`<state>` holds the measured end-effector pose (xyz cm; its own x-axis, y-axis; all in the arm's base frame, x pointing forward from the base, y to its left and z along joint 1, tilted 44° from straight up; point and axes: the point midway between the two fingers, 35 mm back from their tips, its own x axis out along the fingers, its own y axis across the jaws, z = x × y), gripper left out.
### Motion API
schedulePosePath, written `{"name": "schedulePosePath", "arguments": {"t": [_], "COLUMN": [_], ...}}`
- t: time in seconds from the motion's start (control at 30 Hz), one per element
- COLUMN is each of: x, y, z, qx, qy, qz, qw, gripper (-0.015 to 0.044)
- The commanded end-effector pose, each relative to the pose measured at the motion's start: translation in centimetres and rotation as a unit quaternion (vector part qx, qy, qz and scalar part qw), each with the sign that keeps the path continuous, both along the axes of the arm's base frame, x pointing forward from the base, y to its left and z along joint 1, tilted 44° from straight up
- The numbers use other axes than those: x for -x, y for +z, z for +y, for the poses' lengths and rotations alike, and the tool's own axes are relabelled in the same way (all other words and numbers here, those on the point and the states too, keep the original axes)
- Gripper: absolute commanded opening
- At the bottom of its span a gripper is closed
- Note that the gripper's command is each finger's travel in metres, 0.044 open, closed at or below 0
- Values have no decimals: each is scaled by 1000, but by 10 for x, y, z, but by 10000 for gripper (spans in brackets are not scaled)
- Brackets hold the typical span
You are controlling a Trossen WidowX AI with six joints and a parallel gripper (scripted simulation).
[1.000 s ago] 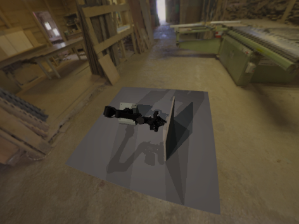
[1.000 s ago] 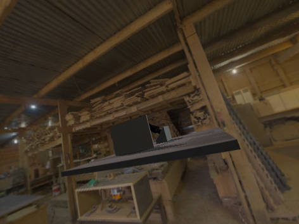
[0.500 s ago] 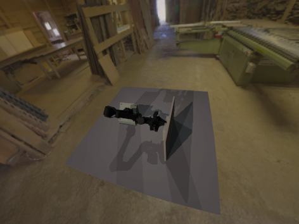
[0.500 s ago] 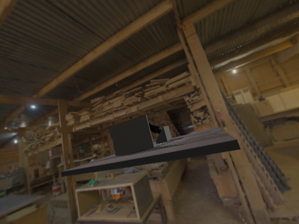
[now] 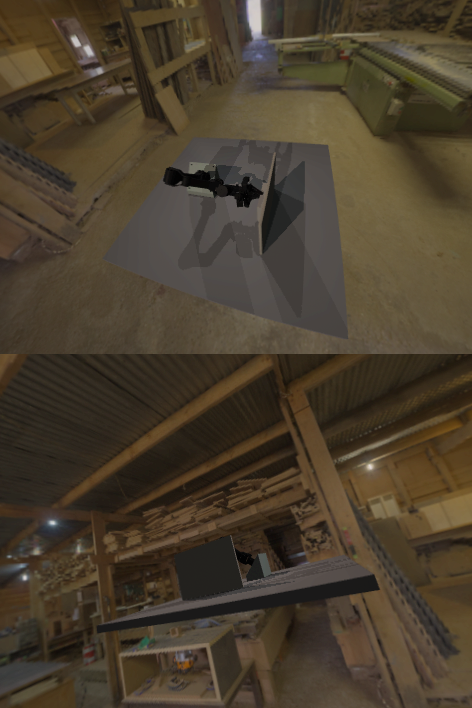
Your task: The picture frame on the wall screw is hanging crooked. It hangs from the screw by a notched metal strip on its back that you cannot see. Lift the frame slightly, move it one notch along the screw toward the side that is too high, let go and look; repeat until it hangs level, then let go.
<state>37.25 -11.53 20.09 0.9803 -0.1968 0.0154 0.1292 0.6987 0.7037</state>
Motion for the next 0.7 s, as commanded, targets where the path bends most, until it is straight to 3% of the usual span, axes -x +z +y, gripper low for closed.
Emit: {"name": "schedulePosePath", "arguments": {"t": [0.0,0.07,0.4,0.53,0.67], "x": [0,0,0,1,31], "y": [0,0,0,0,6], "z": [0,0,0,0,3], "qx": [-11,-15,-7,-6,18], "qy": [1,1,0,0,1], "qz": [-3,-4,-1,-1,3], "qw": [1000,1000,1000,1000,1000], "gripper": [0,0,260,260,260]}}
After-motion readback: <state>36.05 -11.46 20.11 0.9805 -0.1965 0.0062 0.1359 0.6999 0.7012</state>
